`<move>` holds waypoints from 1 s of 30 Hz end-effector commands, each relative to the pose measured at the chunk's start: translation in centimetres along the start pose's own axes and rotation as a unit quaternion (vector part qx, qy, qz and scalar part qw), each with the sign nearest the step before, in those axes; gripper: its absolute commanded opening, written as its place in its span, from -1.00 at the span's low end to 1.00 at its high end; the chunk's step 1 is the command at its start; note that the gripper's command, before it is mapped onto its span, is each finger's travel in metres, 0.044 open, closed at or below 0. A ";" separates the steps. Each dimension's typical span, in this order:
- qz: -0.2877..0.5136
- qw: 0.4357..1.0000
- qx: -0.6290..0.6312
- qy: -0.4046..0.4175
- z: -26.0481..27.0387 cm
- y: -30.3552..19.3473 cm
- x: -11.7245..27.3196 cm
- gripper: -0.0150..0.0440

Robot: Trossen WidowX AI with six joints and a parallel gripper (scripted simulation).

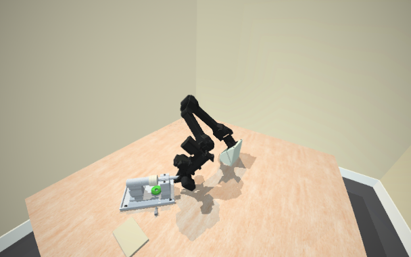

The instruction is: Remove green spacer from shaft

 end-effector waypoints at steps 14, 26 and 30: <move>0.000 1.000 0.001 -0.001 -0.1 0.5 -0.5 -0.49; 0.000 1.000 0.001 -0.001 -0.1 0.8 -0.8 -0.49; -0.001 1.000 0.001 -0.001 -0.1 0.9 -0.9 -0.49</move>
Point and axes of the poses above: the point midway between the two fingers, 35 mm back from their tips, its own x axis back along the fingers, its own z axis across the jaws, y = z × x, the point moved 1 cm from there along x, back along the fingers, and after that the axes turned 2 degrees about x, right-handed, at the moved point
